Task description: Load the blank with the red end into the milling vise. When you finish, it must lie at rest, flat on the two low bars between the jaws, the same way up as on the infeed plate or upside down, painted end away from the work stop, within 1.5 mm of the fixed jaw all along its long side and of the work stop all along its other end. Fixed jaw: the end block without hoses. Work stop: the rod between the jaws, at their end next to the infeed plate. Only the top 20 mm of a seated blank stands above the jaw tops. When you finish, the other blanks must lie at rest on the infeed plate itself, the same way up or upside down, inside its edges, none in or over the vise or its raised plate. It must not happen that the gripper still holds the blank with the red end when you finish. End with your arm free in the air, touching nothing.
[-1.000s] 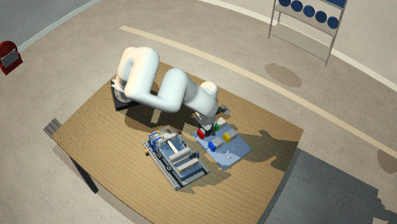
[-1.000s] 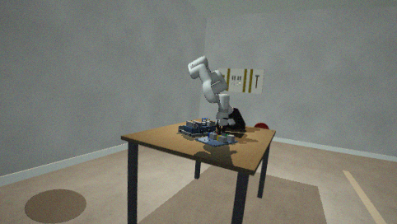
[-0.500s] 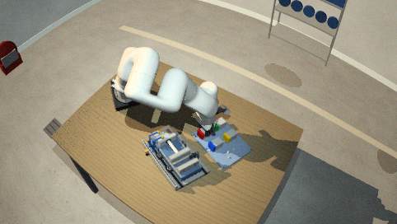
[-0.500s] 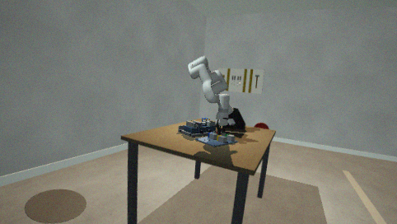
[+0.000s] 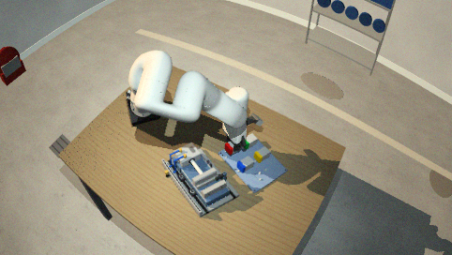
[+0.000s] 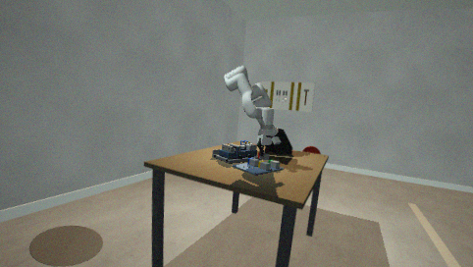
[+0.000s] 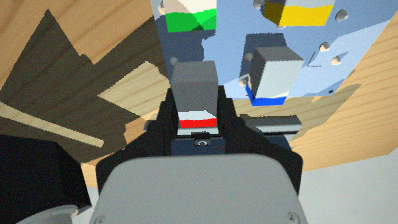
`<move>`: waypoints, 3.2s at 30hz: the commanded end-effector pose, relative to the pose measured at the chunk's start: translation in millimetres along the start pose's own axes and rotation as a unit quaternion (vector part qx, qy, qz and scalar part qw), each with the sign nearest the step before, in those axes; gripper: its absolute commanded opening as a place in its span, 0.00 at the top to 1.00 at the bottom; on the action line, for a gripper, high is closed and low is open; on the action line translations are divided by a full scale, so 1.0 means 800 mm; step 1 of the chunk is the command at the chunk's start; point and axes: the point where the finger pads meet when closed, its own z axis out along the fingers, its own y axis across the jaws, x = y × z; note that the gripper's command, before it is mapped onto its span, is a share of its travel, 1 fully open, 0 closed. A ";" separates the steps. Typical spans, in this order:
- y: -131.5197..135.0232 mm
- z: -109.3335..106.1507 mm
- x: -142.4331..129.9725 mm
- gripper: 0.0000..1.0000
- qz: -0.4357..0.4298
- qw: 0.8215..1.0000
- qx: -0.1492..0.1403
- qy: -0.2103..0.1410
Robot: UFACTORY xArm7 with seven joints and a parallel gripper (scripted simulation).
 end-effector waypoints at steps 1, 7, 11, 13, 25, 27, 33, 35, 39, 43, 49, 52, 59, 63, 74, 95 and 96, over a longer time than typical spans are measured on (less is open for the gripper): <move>0.001 -0.002 0.001 1.00 0.000 1.000 -0.001 0.001; 0.001 -0.024 0.001 1.00 0.000 1.000 -0.001 0.001; 0.001 -0.039 0.001 1.00 0.000 1.000 -0.001 0.001; 0.001 -0.039 0.001 1.00 0.000 1.000 -0.001 0.001; 0.001 -0.065 0.001 1.00 0.000 1.000 -0.001 0.001; 0.001 -0.072 0.001 1.00 0.000 1.000 -0.001 0.001; 0.001 -0.076 0.001 1.00 0.000 1.000 -0.001 0.001; 0.001 -0.076 0.001 1.00 0.000 1.000 -0.001 0.001; 0.001 -0.098 0.001 1.00 0.000 1.000 -0.001 0.001; 0.001 -0.121 0.001 1.00 0.000 1.000 -0.001 0.002; 0.001 -0.132 0.001 1.00 0.000 1.000 -0.001 0.002; 0.001 -0.132 0.001 1.00 0.000 1.000 -0.001 0.002; 0.001 -0.134 0.002 1.00 0.000 1.000 -0.001 0.002; 0.001 -0.135 0.002 1.00 0.000 1.000 -0.001 0.002; 0.001 -0.131 0.002 1.00 0.000 1.000 -0.001 0.002; 0.001 -0.125 0.002 1.00 0.000 1.000 -0.001 0.002; 0.001 -0.124 0.002 1.00 0.000 1.000 -0.001 0.002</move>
